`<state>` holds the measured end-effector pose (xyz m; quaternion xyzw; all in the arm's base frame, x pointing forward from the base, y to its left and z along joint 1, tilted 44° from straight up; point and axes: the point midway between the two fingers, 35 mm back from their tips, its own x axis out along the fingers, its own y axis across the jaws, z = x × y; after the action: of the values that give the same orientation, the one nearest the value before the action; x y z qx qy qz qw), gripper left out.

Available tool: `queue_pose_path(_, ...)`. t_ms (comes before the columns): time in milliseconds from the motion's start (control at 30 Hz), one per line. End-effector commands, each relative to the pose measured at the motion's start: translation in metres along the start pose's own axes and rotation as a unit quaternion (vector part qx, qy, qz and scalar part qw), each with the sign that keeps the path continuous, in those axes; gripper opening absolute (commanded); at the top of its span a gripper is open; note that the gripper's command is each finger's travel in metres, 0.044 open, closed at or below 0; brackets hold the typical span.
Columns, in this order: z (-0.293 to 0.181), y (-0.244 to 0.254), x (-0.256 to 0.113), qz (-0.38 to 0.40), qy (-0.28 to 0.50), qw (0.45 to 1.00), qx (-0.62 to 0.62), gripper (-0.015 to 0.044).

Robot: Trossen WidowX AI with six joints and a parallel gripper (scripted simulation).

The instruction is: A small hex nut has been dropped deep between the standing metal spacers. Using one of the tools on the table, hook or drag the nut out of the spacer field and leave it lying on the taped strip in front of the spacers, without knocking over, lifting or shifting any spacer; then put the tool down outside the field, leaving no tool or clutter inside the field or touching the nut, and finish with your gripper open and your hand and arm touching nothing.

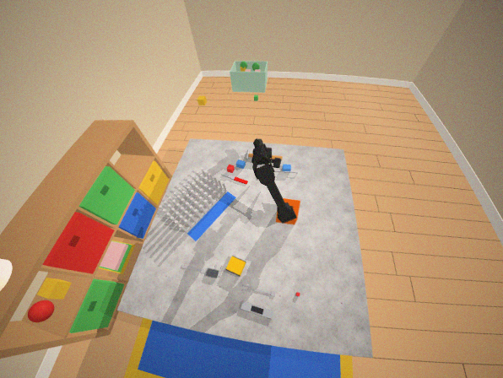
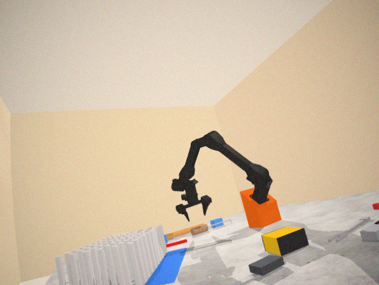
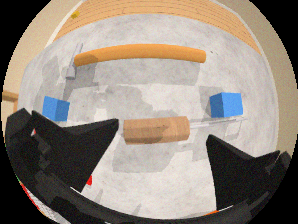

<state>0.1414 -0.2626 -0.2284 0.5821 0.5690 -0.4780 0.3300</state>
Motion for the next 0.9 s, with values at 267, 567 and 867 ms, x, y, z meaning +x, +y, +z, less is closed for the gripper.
queue_pose_path(267, 0.0023, 0.0074, -0.0063, -0.068, 0.073, 0.783, -0.614, 0.0440)
queue_pose_path(567, 0.0012, 0.0088, -0.0083, -0.063, 0.110, 0.625, -0.770, 0.0440)
queue_pose_path(867, 0.0012, 0.0088, -0.0083, -0.063, 0.110, 0.624, -0.771, 0.0440)
